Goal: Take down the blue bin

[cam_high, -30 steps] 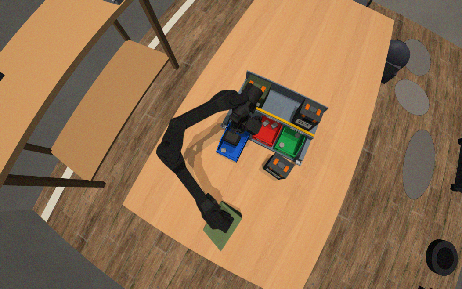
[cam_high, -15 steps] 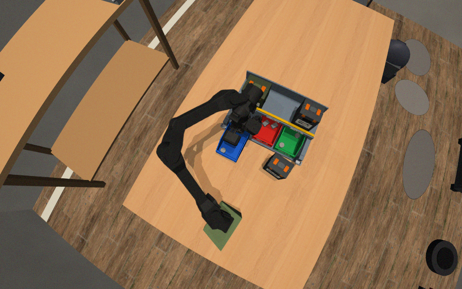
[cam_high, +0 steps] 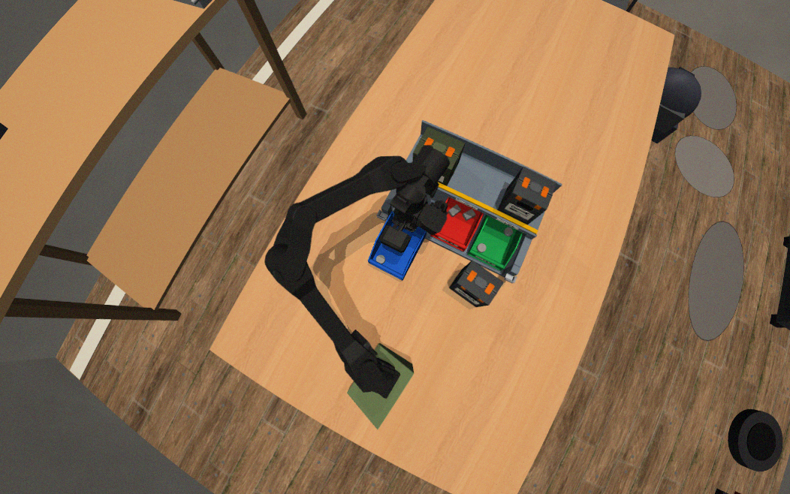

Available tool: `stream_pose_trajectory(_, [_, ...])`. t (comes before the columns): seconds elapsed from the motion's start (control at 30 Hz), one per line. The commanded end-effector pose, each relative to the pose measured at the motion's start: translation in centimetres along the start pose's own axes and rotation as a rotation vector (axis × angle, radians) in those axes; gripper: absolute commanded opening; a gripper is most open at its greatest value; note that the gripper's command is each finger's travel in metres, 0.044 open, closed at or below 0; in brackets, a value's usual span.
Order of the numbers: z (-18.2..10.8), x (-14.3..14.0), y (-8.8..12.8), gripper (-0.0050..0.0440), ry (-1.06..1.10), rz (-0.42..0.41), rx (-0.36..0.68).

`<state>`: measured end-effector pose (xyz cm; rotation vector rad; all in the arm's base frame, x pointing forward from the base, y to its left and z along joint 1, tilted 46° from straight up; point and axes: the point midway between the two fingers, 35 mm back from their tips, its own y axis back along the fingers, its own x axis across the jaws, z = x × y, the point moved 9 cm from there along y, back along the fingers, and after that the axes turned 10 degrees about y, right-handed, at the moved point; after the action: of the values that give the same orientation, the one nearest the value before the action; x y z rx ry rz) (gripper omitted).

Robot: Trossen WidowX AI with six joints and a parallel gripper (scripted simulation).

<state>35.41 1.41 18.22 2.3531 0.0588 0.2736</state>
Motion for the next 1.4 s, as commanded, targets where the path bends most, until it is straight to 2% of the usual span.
stream_pose_trajectory(0.0, [-0.5,-0.2,0.6,0.0,0.02,0.02,-0.003])
stream_pose_trajectory(0.23, [-0.5,-0.2,0.6,0.0,0.02,0.02,-0.003])
stream_pose_trajectory(0.4, [-0.7,-1.6,0.6,0.0,0.02,0.02,-0.003])
stream_pose_trajectory(1.37, [-0.7,-1.5,-0.3,0.0,0.02,0.019,-0.003])
